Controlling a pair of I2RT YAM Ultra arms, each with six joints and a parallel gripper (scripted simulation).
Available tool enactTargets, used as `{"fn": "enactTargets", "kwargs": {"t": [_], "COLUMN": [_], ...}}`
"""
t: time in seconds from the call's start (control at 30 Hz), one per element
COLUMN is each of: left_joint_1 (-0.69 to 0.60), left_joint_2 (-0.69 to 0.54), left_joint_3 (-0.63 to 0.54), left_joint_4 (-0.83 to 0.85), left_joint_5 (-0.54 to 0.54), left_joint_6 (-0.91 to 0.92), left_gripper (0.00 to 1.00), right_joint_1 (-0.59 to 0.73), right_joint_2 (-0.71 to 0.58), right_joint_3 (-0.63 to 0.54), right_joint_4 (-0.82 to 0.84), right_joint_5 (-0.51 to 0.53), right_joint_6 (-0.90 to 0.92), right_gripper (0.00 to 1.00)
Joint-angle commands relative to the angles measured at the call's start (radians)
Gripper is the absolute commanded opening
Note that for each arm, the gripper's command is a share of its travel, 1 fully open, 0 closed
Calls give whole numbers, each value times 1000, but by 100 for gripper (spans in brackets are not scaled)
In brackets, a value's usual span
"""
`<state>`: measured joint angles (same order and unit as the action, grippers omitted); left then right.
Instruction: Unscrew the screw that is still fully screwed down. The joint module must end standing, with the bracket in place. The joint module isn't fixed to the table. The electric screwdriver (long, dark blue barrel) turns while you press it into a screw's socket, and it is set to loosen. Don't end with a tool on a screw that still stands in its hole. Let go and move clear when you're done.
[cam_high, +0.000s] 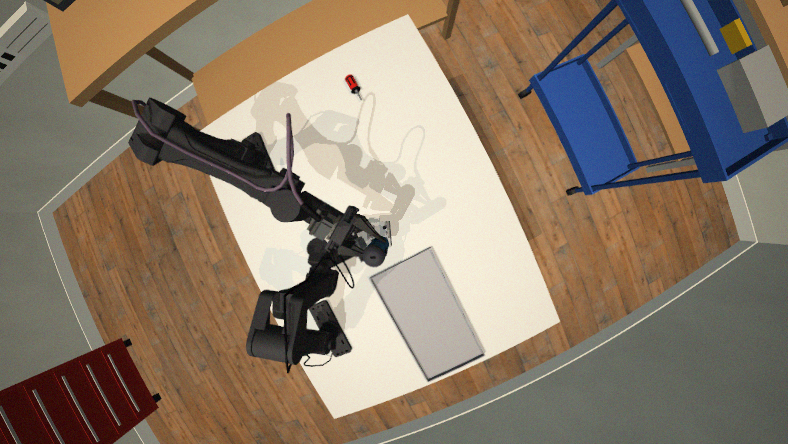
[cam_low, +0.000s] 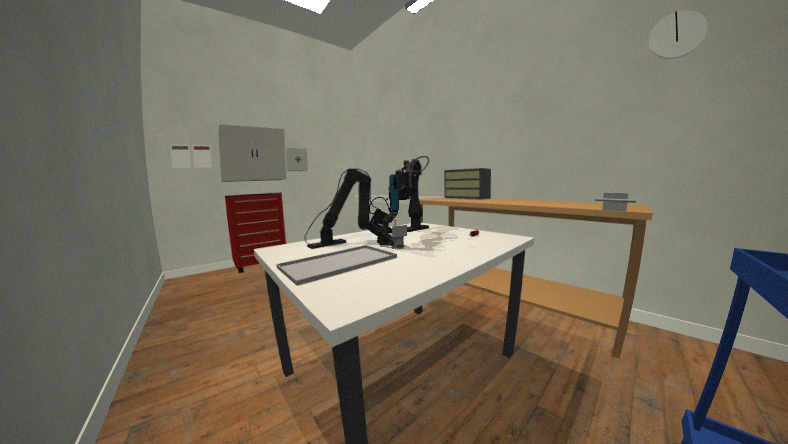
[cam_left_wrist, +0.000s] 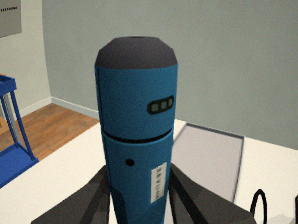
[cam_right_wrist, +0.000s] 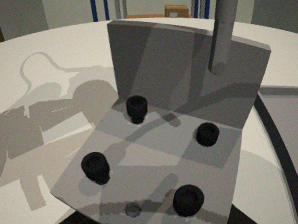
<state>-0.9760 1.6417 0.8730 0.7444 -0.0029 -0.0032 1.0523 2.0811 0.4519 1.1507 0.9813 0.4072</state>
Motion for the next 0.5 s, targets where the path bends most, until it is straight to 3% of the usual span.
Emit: {"fn": "enactTargets", "kwargs": {"t": [0.0,0.47], "left_joint_1": [-7,-7], "left_joint_2": [-14,-11], "left_joint_3": [-1,1], "left_joint_4": [123,149], "left_joint_5": [-8,-7], "left_joint_6": [-5,-5], "left_gripper": [42,42], "right_joint_1": [-1,-1], "right_joint_2": [-6,-6], "right_joint_3": [4,4], "right_joint_4": [13,13], "right_joint_5": [2,2], "right_joint_6": [-1,-1], "right_gripper": [59,59]}}
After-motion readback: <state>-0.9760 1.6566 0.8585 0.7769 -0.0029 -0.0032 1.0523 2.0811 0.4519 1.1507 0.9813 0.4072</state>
